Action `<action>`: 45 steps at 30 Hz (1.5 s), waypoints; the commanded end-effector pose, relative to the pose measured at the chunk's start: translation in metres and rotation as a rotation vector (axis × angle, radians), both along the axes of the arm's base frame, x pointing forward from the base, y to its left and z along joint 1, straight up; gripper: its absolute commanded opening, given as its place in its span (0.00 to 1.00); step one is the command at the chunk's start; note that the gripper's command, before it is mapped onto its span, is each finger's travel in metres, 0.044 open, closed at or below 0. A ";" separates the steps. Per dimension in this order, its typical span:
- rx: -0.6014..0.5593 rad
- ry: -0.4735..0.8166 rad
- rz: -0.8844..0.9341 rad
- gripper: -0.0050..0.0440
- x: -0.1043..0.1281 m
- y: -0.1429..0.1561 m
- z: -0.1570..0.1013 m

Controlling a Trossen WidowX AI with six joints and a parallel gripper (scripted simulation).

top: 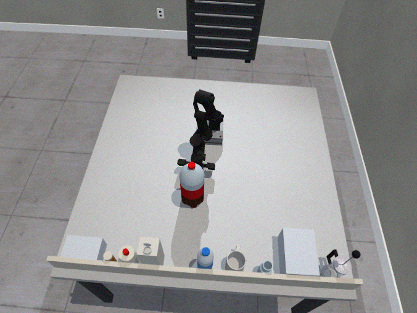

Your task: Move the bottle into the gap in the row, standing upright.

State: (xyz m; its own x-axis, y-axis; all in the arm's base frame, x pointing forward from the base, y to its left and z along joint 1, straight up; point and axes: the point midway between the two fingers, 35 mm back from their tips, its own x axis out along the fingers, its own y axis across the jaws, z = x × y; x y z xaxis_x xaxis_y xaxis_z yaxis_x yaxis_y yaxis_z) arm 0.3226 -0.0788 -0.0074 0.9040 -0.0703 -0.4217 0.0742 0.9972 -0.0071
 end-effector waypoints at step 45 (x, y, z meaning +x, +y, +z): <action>0.000 -0.012 -0.003 0.00 0.039 0.006 0.003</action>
